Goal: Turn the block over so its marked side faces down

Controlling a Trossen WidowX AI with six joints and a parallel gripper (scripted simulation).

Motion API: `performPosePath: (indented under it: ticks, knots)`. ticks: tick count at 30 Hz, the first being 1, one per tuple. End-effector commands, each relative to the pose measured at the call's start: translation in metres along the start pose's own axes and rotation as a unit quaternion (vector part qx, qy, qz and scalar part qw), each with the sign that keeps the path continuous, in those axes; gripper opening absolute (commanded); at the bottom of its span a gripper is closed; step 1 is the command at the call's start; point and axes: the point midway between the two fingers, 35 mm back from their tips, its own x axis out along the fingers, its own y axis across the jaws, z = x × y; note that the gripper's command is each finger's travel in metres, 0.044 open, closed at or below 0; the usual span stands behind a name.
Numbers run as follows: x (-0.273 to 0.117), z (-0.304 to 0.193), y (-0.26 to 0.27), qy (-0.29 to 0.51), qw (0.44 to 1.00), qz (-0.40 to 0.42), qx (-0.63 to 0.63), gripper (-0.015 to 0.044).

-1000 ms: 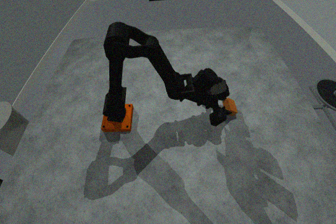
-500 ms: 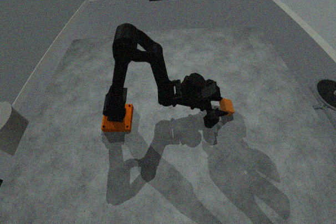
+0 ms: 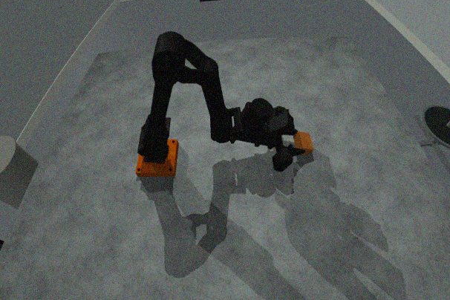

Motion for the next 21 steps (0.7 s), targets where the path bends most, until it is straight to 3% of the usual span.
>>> performPosePath:
  ticks: [1,15,21]
  knots:
    - [-0.0001,0.0004,0.0007,-0.002,1.0,0.002,-0.002,0.0079]
    - [-0.0001,0.0004,0.0007,-0.002,1.0,0.002,-0.002,0.044]
    - [-0.0001,0.0004,0.0007,-0.002,1.0,0.002,-0.002,0.044]
